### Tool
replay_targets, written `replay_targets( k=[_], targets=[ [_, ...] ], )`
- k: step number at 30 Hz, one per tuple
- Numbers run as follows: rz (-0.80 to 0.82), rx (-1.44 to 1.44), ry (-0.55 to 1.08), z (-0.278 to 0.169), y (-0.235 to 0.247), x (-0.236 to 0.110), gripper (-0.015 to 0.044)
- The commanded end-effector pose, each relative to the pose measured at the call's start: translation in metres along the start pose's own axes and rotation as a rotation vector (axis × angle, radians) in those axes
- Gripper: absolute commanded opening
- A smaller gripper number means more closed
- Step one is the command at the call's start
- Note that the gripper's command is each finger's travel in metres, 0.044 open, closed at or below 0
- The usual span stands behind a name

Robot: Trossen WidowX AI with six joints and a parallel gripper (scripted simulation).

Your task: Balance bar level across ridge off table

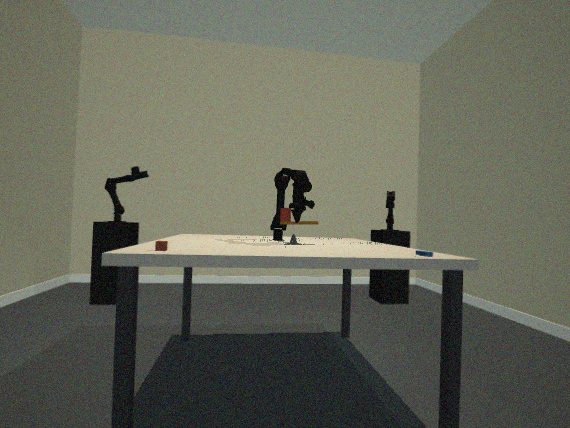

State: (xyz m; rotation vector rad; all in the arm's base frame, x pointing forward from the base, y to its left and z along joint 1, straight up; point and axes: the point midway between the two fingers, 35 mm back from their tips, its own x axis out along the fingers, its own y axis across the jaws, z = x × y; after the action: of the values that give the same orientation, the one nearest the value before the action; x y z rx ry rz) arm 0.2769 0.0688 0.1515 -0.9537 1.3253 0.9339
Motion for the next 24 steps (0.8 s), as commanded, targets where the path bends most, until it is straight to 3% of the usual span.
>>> replay_targets(
  k=[1,24],
  targets=[
    [0.005,0.016,0.001,0.009,0.003,0.001,0.0000],
    [0.005,0.016,0.001,0.009,0.003,0.035,0.0000]
  ],
)
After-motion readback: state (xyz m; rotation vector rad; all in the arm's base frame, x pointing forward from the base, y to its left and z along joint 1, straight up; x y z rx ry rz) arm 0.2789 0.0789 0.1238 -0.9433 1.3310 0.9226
